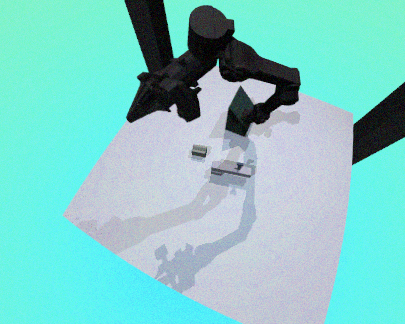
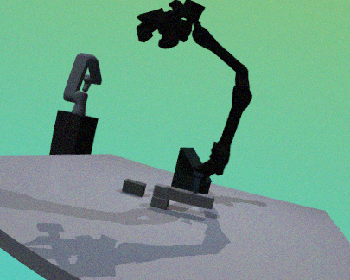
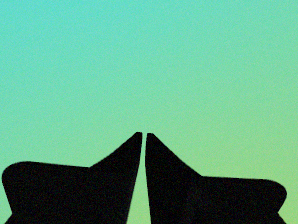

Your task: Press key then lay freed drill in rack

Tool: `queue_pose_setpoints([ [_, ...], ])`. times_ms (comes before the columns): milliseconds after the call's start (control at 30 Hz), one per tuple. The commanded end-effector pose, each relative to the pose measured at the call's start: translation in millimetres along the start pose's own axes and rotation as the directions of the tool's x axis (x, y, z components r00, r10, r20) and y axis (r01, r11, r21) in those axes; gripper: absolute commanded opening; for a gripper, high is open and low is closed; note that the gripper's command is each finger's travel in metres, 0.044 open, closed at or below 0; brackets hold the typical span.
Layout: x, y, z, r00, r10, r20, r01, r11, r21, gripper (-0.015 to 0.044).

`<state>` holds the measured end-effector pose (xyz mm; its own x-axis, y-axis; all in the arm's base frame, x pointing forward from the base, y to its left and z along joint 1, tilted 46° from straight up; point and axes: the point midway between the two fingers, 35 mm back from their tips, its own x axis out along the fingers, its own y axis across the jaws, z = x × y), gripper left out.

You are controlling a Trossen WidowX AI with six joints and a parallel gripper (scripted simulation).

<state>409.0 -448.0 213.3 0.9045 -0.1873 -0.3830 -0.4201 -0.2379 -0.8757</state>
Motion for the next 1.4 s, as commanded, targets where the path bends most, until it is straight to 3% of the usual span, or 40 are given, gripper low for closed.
queue_pose_setpoints([
  [0,10.9,11.7,72.4,0.978,0.103,0.180,-0.157,0.936,0.316,0.0000],
  [200,1.1,26.3,177.0,0.872,0.231,0.432,-0.471,0.639,0.608,0.0000],
  [433,-41.3,40.3,284.9,0.660,0.340,0.670,-0.737,0.116,0.666,0.0000],
  [600,-90.6,48.5,353.9,0.451,0.393,0.801,-0.761,-0.300,0.576,0.0000],
  [767,-150.3,53.9,409.8,0.217,0.418,0.882,-0.607,-0.650,0.457,0.0000],
  [833,-160.5,54.5,417.4,0.179,0.419,0.890,-0.568,-0.695,0.441,0.0000],
  [1367,-158.6,56.7,422.5,0.179,0.419,0.890,-0.569,-0.694,0.441,0.0000],
])
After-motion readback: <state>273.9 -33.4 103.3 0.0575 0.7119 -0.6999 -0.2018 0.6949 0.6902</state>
